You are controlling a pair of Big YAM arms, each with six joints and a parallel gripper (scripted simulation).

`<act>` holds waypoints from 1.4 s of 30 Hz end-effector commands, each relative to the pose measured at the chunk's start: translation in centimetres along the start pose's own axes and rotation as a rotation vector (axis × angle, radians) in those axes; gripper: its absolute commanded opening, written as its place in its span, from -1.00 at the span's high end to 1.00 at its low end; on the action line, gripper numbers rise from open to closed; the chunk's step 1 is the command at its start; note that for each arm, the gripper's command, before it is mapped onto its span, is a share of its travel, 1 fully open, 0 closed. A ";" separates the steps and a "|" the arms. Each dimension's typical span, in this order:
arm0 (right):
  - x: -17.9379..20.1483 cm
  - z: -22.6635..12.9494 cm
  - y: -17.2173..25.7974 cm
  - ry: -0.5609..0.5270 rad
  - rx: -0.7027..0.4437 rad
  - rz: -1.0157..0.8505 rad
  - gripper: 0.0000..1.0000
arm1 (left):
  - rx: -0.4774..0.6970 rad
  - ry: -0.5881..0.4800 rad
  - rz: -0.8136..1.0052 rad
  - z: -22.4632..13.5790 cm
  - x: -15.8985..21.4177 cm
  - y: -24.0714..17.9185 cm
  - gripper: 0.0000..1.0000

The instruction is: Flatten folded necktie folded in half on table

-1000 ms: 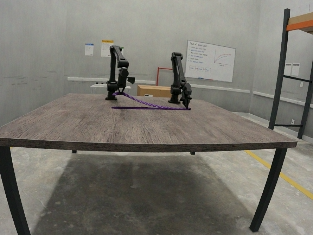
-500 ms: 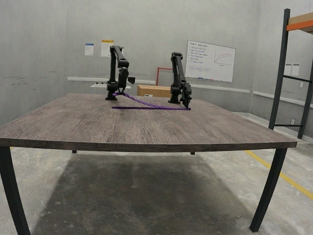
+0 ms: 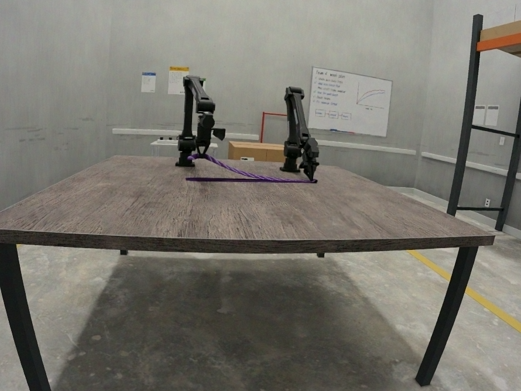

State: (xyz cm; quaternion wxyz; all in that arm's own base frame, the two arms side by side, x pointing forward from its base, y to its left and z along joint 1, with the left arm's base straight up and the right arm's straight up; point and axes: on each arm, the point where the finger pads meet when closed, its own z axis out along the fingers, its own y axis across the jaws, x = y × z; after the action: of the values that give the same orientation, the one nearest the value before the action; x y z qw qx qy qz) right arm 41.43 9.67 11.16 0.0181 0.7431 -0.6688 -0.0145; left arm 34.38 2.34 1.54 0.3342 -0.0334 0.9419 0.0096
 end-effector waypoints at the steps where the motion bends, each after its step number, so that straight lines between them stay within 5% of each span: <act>1: -1.1 -1.9 -2.0 -0.003 0.046 -0.002 0.91 | -0.002 -0.016 0.004 0.2 -0.7 -0.1 0.91; 10: -3.6 -1.9 -2.1 -0.003 0.046 -0.002 0.91 | -0.002 -0.016 0.004 0.2 -0.7 -0.1 0.91; 42: -2.9 0.2 -2.2 -0.003 0.046 -0.002 0.91 | -0.002 -0.016 0.004 0.2 -0.7 -0.1 0.91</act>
State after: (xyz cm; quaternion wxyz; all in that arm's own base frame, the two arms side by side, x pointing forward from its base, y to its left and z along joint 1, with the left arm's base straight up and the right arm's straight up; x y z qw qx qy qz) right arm 41.95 13.01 10.55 0.0111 0.7475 -0.6642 -0.0085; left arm 34.38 2.35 1.54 0.3342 -0.0335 0.9419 0.0096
